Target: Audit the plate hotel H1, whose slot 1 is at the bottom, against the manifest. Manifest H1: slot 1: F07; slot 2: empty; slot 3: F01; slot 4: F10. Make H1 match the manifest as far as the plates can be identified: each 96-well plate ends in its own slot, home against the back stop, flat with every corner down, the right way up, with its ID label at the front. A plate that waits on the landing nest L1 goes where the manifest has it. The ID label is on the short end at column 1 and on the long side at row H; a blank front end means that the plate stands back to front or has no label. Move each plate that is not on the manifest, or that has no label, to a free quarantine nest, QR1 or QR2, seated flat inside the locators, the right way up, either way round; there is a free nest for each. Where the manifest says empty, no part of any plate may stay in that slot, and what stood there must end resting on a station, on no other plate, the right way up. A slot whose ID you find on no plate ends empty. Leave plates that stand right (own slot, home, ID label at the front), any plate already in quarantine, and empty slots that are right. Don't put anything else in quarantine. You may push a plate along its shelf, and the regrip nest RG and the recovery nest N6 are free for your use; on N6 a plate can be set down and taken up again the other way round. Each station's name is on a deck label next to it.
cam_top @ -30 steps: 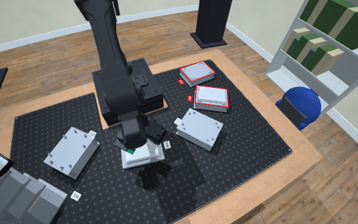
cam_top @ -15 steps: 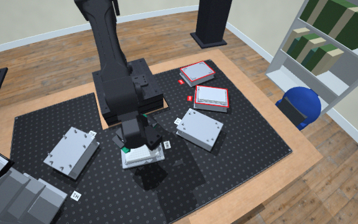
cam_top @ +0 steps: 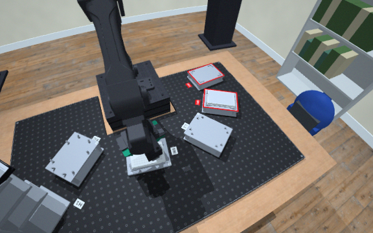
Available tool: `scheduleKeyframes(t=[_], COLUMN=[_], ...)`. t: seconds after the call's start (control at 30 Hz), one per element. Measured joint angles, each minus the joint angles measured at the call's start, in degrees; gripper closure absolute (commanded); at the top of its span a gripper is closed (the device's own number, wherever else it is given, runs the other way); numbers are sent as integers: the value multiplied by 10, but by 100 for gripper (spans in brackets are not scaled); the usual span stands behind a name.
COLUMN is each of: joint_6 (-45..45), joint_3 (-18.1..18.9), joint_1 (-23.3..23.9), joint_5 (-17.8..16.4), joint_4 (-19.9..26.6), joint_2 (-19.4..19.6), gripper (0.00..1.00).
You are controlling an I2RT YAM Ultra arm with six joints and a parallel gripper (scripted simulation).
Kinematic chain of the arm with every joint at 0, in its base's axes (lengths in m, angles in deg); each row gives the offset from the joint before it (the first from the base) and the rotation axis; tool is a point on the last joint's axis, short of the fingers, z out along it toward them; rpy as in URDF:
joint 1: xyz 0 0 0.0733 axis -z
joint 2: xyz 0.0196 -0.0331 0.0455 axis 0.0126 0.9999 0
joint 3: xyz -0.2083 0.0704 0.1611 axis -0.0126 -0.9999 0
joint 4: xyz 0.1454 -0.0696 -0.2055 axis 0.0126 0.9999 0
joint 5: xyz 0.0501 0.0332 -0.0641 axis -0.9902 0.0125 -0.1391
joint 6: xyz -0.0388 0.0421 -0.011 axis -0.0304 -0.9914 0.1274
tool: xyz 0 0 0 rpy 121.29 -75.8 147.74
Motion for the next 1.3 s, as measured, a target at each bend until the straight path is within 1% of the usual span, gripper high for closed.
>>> scheduleKeyframes(t=[1.3], joint_6=[-395], joint_3=[0], joint_1=[0], joint_5=[-1], joint_4=[0], joint_2=[0], gripper=[0])
